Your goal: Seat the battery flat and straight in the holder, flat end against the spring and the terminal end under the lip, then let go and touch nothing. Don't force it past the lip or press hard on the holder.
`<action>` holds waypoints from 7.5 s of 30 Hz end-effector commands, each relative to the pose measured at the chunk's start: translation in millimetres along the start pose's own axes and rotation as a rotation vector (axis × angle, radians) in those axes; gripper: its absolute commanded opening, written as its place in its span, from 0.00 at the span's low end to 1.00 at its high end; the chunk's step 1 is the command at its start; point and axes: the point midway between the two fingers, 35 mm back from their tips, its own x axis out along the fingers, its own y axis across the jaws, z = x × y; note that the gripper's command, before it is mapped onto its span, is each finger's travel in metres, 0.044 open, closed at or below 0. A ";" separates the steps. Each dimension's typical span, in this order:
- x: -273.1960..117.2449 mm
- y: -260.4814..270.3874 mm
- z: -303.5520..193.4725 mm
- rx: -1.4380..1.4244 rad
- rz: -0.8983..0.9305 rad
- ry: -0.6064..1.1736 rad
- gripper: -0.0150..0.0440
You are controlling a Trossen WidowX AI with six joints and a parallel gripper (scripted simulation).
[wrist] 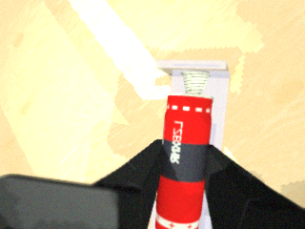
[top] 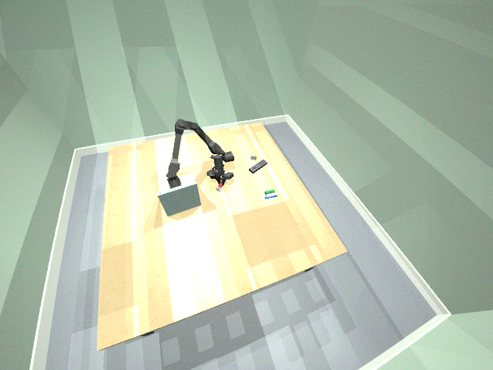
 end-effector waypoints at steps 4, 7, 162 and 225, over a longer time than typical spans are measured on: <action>0.7 -0.6 2.7 0.003 -0.001 -0.008 0.38; 0.7 -0.6 2.7 0.003 -0.001 -0.008 0.38; 1.4 -1.0 3.9 0.003 0.002 0.002 0.38; 1.5 -1.0 4.6 0.004 0.002 0.011 0.38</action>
